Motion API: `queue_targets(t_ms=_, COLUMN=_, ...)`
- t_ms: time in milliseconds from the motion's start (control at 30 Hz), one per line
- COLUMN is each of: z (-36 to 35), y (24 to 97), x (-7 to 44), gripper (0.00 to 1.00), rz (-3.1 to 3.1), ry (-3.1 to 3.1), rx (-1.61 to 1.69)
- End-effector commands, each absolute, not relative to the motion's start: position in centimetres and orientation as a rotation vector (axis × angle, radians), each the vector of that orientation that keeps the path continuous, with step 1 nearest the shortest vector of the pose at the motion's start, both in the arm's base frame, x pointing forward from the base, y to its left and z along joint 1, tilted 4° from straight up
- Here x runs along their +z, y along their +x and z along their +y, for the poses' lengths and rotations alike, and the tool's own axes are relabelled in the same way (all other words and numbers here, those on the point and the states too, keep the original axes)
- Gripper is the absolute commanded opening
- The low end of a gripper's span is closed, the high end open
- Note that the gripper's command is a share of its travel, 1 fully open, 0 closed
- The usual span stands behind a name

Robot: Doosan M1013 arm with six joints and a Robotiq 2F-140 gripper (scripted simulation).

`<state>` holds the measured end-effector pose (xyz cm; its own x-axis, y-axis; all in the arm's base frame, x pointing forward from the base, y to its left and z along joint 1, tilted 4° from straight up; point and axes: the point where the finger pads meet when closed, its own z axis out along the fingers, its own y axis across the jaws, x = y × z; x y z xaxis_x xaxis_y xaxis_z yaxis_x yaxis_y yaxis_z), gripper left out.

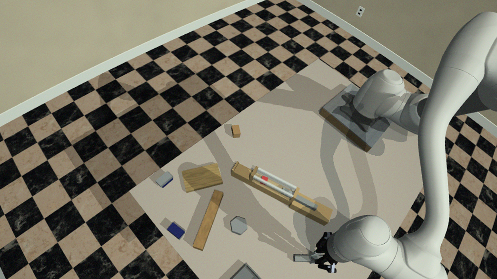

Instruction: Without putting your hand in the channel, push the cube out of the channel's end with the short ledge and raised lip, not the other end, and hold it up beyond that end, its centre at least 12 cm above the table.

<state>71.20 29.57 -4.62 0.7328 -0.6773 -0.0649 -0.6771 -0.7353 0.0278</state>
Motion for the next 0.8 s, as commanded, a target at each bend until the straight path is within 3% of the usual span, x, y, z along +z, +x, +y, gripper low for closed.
queue_targets(t_ms=0, z=29.6, y=71.2, x=-4.6, gripper=0.0, rz=-1.142, ry=2.922, rx=-0.111)
queue_targets(t_ms=267, z=29.6, y=71.2, x=-3.8, gripper=0.0, rz=-1.142, ry=2.922, rx=-0.111)
queue_targets(t_ms=533, z=29.4, y=71.8, x=4.2, gripper=0.0, rz=-1.142, ry=2.922, rx=-0.111)
queue_targets(t_ms=767, z=29.3, y=72.0, x=6.7, gripper=0.0, rz=-1.142, ry=2.922, rx=-0.111)
